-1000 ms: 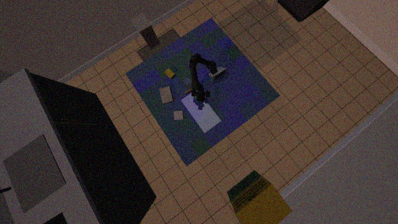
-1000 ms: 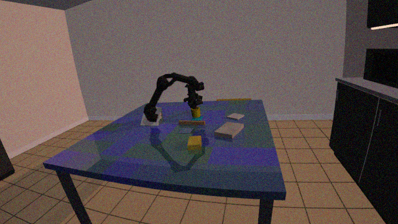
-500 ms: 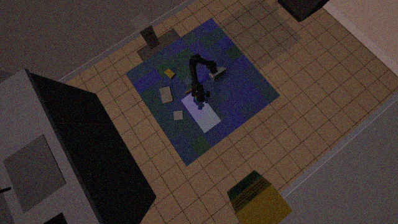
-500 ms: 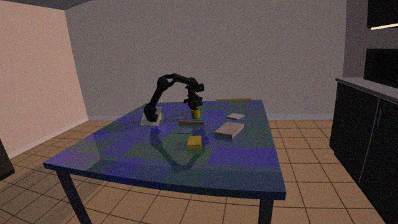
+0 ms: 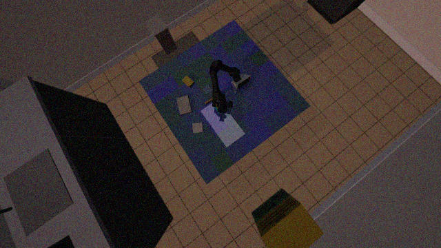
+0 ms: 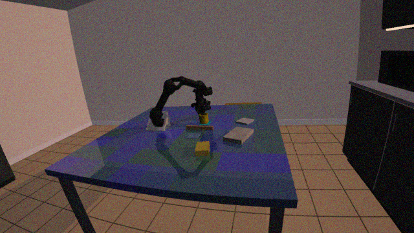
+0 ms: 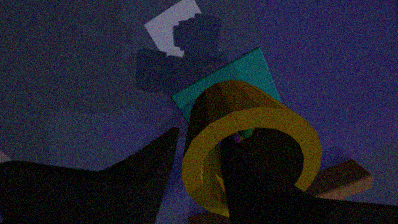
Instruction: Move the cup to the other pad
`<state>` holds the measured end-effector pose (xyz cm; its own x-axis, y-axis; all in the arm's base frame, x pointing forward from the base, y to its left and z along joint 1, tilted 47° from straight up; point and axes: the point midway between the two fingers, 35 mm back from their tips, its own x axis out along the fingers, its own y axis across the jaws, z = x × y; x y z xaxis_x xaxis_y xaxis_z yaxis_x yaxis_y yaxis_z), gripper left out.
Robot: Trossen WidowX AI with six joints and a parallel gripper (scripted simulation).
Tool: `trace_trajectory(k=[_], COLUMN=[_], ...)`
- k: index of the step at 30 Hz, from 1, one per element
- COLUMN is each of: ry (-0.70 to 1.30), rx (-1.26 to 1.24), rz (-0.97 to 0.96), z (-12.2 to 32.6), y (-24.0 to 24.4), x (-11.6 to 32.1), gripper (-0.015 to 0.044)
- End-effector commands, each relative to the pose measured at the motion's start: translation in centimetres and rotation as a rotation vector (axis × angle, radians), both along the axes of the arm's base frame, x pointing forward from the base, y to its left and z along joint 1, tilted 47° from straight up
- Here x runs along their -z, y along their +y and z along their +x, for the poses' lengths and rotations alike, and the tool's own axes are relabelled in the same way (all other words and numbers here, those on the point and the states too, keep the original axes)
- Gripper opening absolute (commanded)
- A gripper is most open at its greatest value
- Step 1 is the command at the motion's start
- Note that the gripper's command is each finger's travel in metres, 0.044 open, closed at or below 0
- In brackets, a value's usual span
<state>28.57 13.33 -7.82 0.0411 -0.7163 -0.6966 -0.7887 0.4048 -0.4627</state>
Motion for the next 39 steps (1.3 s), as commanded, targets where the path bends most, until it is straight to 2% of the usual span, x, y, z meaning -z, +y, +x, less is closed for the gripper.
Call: trace_trajectory(k=[1,38,39], ry=[-0.001,0.003,0.009], rx=[-0.001,-0.007,-0.008], rz=[0.001,-0.002,-0.01], z=[0.0,-0.4,-0.4], y=[0.2,3.2,2.9], x=[-0.1,-3.7,-3.4], gripper=[0.0147,0.0147,0.0173])
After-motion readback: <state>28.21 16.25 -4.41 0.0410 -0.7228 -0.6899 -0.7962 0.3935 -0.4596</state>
